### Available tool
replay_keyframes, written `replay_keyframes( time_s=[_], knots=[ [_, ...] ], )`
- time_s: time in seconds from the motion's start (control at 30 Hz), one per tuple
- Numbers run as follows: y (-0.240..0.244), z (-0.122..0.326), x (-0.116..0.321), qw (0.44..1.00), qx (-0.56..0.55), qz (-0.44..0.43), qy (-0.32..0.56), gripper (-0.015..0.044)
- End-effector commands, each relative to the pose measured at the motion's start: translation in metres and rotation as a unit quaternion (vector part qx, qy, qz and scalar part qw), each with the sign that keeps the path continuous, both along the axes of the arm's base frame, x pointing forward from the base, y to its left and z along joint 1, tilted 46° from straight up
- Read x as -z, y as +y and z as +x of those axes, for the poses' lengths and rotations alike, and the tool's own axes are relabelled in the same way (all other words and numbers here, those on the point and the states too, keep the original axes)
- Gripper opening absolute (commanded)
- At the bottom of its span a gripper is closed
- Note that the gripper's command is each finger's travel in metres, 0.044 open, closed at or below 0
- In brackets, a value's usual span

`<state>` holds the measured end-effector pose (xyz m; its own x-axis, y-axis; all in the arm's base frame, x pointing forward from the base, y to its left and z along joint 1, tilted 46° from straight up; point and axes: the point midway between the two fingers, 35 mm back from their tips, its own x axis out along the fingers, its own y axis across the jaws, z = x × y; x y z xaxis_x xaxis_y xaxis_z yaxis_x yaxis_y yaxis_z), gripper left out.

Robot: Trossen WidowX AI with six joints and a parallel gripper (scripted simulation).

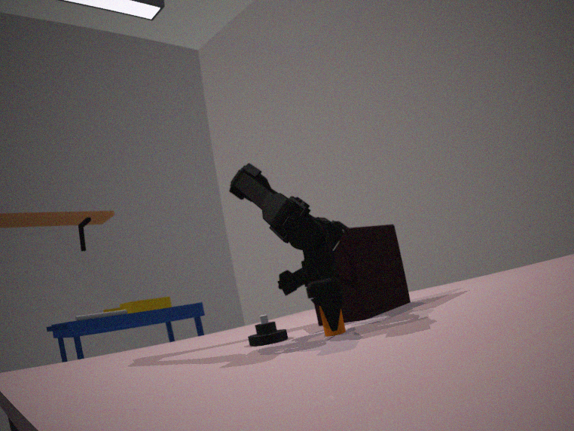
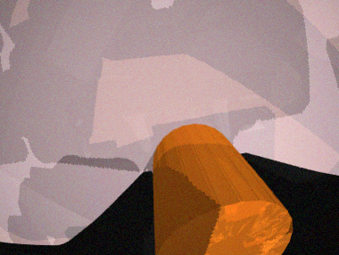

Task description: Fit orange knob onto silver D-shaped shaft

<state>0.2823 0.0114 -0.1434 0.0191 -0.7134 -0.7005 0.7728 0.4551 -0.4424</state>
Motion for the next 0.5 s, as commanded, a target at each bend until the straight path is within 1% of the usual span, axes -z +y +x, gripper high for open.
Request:
replay_keyframes(
  time_s=[0.0, 0.07, 0.47],
  knots=[
    [0.0001, 0.0001, -0.0001, 1.000, 0.000, 0.000, 0.000, 0.0184],
    [0.0001, 0.0001, -0.0001, 1.000, 0.000, 0.000, 0.000, 0.0236],
    [0.0001, 0.0001, -0.0001, 1.000, 0.000, 0.000, 0.000, 0.0240]
  ],
)
